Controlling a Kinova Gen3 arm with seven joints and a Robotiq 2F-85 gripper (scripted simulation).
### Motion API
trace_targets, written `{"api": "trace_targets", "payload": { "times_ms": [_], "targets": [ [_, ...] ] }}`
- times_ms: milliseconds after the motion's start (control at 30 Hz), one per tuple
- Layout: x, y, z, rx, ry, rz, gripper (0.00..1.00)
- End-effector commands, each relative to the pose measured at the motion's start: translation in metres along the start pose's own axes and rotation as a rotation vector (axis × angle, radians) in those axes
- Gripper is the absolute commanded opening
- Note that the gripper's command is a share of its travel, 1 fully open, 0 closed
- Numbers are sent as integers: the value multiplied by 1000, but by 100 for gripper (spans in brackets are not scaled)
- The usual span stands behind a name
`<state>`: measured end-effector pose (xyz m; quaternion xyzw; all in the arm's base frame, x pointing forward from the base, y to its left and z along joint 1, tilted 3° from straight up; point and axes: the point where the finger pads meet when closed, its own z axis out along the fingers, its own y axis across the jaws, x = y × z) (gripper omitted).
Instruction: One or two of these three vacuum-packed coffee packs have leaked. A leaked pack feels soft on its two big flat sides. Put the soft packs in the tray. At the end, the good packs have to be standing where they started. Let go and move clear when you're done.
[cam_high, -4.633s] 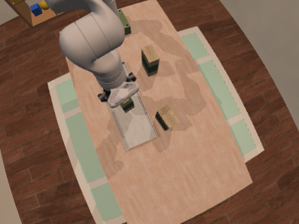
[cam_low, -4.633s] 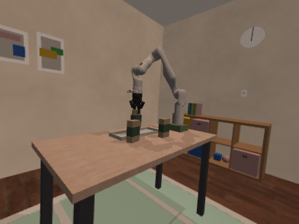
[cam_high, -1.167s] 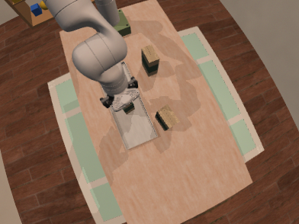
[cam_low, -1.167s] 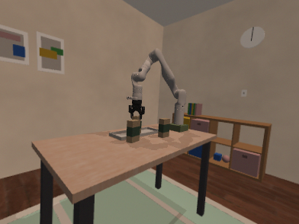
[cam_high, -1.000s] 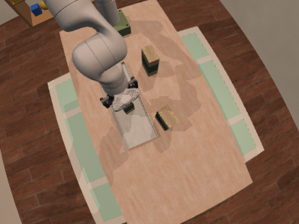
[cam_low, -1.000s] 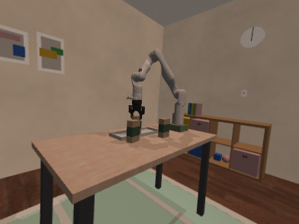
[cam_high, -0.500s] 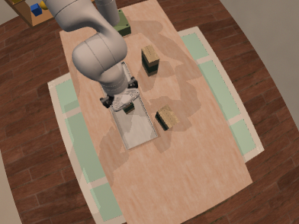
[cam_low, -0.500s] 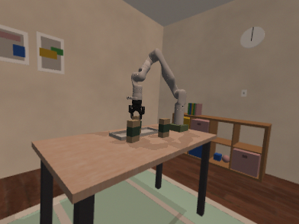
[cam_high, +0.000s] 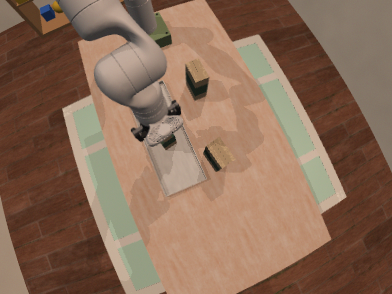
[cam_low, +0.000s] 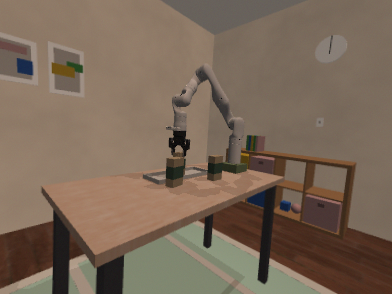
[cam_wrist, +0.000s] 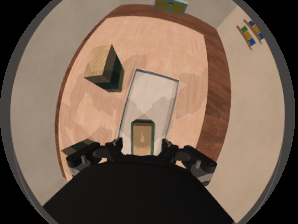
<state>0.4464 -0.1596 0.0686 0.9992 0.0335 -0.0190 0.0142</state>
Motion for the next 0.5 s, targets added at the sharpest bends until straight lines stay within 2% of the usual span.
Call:
{"api": "trace_targets", "payload": {
  "times_ms": [0,100,467],
  "targets": [
    [1,1,-6,-2,4,1,81],
    [1,1,-24,-2,4,1,81],
    [1,1,-24,-2,4,1,81]
  ]
}}
